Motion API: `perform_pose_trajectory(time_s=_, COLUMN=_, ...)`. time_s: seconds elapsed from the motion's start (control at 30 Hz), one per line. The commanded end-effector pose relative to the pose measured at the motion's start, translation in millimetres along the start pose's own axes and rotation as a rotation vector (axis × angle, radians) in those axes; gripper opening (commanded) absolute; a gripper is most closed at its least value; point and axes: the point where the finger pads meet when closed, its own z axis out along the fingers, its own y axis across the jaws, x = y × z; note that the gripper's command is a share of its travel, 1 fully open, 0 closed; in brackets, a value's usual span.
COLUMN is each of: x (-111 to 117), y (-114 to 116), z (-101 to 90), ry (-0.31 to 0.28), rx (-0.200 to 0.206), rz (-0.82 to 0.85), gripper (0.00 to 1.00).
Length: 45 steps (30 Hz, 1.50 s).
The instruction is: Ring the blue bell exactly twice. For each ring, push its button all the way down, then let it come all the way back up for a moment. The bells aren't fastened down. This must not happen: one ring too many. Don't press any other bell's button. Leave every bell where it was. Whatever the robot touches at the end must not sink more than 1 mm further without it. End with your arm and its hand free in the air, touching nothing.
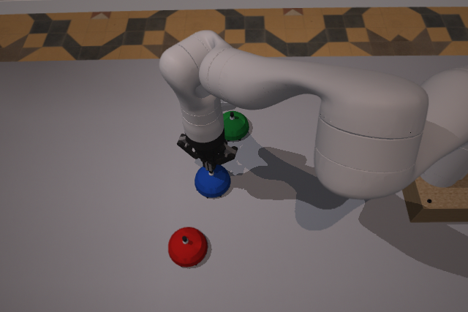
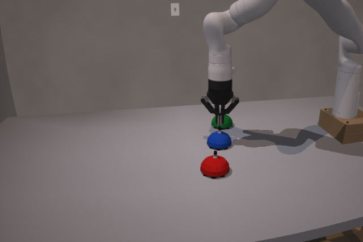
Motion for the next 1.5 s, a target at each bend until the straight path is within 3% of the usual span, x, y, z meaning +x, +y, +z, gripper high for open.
perform_pose_trajectory(time_s=0.0, x=-0.2, y=-0.5, z=-0.9, ry=-0.001, rx=0.002, rz=0.0, gripper=0.0)
perform_pose_trajectory(time_s=1.47, x=-0.2, y=-0.5, z=9.1, ry=-0.001, rx=0.002, rz=0.0, gripper=0.0)
